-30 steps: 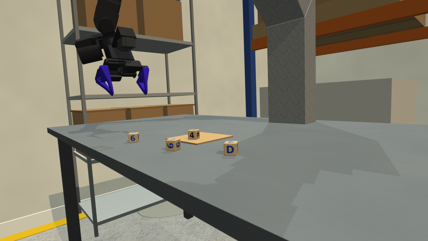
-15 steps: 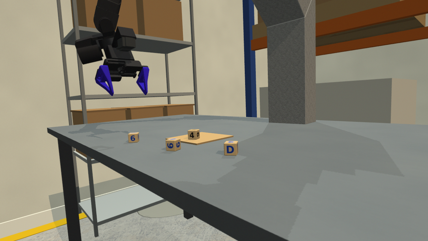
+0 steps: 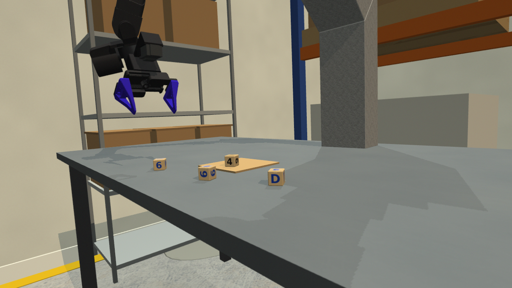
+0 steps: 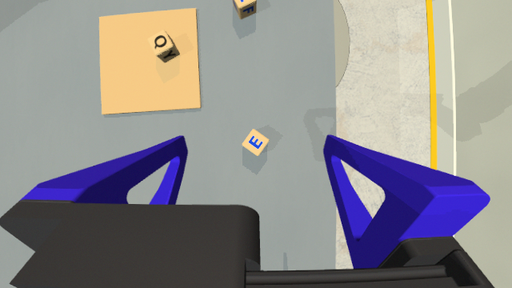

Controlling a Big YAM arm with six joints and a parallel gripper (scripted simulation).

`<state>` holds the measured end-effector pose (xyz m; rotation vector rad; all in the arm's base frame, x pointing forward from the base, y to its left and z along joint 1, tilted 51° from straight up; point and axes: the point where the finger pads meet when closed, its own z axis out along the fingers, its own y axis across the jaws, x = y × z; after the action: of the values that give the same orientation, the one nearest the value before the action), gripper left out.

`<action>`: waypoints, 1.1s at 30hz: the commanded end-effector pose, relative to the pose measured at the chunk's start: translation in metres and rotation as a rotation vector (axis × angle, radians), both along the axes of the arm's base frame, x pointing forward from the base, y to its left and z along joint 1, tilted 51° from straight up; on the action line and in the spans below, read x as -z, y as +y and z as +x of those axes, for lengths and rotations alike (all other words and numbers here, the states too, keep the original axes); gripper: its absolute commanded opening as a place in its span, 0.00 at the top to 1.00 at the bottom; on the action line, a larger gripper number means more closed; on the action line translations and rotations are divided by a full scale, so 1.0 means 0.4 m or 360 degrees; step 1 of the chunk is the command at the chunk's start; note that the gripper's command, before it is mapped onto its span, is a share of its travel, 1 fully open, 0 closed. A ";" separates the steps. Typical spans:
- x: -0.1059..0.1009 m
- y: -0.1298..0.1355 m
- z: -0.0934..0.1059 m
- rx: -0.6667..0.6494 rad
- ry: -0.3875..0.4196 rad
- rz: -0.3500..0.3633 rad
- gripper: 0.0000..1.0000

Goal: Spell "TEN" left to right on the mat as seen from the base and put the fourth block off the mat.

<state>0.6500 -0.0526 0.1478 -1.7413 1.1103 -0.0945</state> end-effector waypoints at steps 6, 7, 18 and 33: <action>-0.013 0.017 0.007 -0.0028 -0.0027 -0.0012 0.00; -0.013 0.017 0.007 -0.0028 -0.0027 -0.0012 0.00; 0.039 0.140 -0.048 0.0023 -0.0148 -0.0389 0.00; 0.195 0.308 -0.277 0.0261 -0.0426 -0.1165 0.00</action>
<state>0.5394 0.0742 0.0704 -2.1854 1.0982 -0.8468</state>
